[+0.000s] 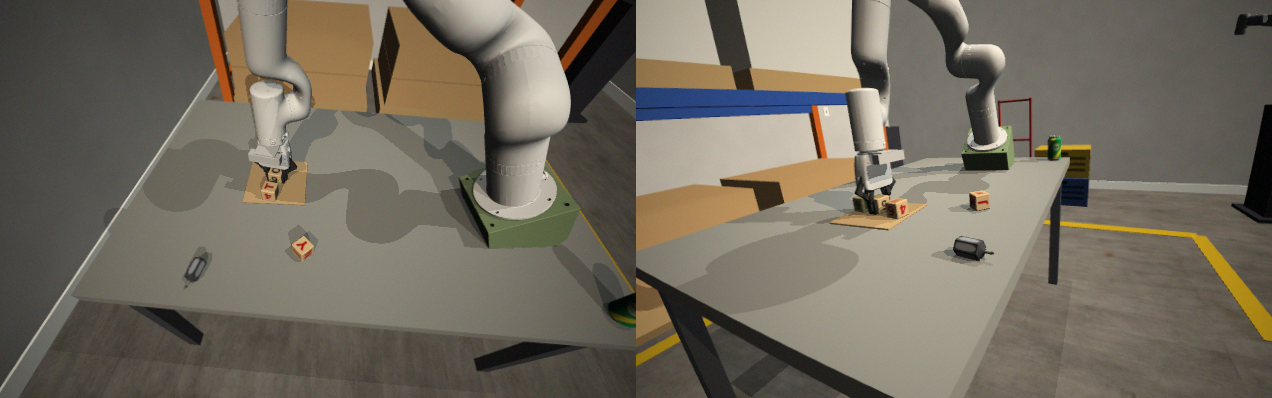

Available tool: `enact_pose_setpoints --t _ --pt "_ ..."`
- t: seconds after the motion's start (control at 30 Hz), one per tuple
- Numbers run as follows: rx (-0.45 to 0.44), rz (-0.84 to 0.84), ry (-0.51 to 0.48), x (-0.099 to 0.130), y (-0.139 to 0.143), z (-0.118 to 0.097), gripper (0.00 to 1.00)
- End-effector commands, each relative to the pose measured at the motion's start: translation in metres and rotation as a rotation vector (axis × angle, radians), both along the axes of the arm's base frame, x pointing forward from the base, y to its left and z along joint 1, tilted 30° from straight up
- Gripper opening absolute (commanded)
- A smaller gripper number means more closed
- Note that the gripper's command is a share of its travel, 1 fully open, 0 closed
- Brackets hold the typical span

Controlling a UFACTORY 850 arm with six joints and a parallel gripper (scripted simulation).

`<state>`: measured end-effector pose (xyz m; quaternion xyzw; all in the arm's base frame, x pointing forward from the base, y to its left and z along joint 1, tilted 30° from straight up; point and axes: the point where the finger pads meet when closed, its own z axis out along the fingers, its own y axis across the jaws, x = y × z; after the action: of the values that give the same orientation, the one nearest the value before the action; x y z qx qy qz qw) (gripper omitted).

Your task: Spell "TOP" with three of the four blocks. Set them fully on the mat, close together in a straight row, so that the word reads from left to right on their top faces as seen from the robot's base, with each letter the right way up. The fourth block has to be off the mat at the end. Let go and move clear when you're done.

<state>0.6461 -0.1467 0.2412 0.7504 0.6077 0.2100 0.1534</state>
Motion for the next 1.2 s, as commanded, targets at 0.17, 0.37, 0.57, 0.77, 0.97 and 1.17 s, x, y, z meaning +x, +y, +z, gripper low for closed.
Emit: enact_pose_setpoints --t 0.17,0.37,0.57,0.77,0.97,1.17 --pt "0.000 0.000 -0.002 0.0004 -0.0002 0.0010 0.44" --pt "0.000 0.000 -0.002 0.0004 -0.0002 0.0010 0.44" --pt "0.000 0.000 -0.002 0.0004 -0.0002 0.0010 0.44" --pt "0.000 0.000 -0.002 0.0006 -0.0002 0.0008 0.44" --pt "0.000 0.000 -0.002 0.0013 -0.0002 -0.0005 0.44" --pt "-0.001 0.000 -0.002 0.0020 -0.0001 -0.0016 0.44"
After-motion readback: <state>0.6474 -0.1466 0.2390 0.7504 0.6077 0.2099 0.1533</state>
